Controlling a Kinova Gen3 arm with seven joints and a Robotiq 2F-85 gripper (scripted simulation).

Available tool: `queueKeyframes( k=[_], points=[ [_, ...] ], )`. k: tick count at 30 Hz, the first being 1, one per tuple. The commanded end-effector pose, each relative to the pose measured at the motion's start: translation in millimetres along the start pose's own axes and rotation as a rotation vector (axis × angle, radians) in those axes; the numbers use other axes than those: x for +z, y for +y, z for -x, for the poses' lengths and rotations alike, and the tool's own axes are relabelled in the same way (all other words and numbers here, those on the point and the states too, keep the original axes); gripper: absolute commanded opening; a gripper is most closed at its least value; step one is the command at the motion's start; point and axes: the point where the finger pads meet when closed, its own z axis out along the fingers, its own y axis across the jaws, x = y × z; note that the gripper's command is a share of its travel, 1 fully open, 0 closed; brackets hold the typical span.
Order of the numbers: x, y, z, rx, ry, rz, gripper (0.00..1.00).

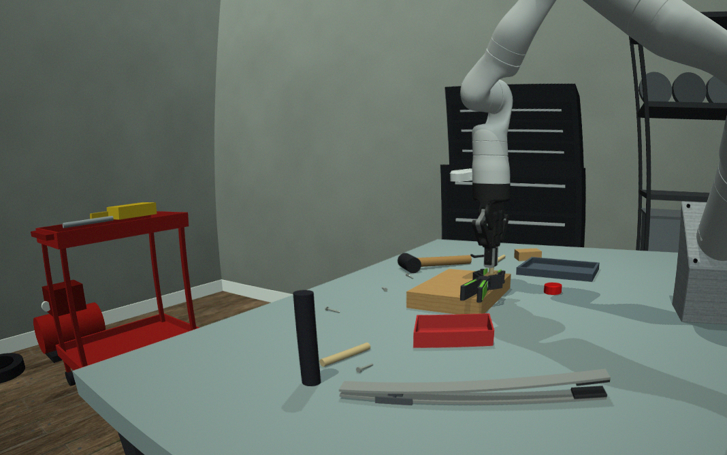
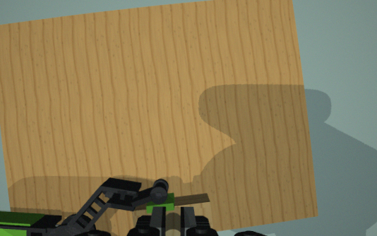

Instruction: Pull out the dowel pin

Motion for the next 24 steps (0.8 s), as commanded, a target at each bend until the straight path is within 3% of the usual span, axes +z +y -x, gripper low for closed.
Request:
queueKeyframes(
  k=[1,24],
  points=[
    [-2.4,-2.2,0.2,0.039,-0.002,-0.001,0.10],
    [-2.6,-2.3,0.3,0.275,-0.003,-0.001,0.10]
  ],
)
